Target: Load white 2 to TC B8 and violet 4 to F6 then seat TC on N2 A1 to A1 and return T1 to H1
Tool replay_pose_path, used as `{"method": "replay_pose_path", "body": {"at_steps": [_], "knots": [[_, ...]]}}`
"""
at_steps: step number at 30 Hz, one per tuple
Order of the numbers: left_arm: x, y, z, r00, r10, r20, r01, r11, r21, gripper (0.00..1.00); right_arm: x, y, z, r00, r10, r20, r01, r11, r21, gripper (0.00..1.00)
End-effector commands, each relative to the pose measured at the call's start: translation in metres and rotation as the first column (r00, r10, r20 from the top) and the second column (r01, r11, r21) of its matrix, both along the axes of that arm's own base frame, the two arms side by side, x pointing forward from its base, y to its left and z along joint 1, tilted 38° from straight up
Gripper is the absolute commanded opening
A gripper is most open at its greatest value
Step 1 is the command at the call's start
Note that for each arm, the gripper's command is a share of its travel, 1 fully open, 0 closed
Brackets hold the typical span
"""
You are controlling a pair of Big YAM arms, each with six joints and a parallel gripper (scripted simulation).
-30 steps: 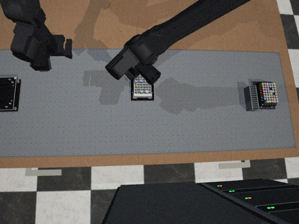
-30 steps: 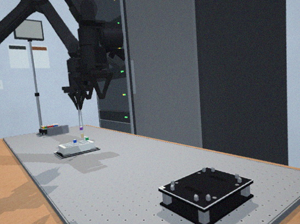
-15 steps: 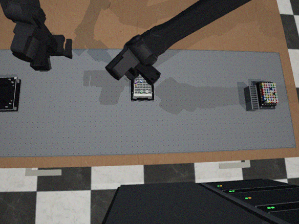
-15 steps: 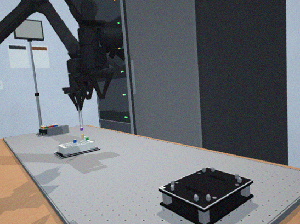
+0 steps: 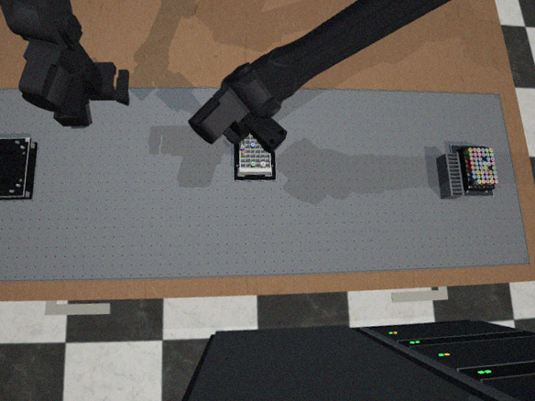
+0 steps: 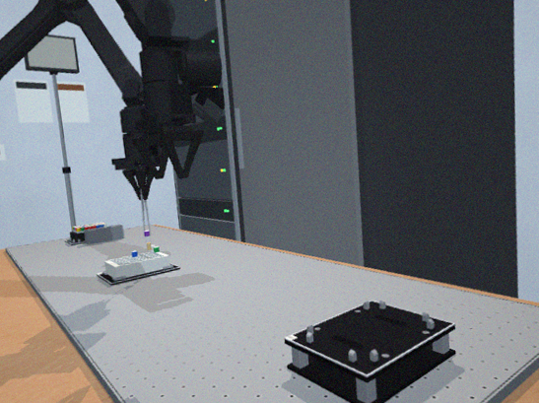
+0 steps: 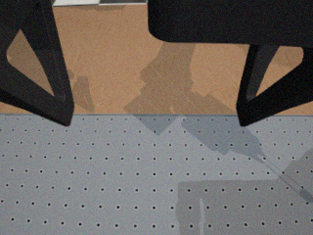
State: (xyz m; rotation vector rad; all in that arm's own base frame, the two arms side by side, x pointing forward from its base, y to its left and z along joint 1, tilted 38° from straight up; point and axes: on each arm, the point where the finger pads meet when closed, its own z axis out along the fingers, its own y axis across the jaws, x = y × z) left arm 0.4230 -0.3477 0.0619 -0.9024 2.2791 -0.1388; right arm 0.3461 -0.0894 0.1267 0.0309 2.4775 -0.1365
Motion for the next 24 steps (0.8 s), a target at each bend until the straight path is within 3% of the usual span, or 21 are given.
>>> {"method": "replay_pose_path", "body": {"at_steps": [1, 24], "knots": [[0.0143, 0.0011, -0.0012, 1.0, 0.014, 0.013, -0.014, 1.0, -0.006, 0.09, 0.0045, -0.0017, 0.0092, 1.0, -0.003, 0.017, 0.003, 1.0, -0.004, 1.0], [0.0182, -0.0001, -0.005, 1.0, 0.012, 0.011, -0.011, 1.0, -0.014, 0.09, 0.0045, -0.0017, 0.0092, 1.0, -0.003, 0.017, 0.003, 1.0, -0.004, 1.0]]}}
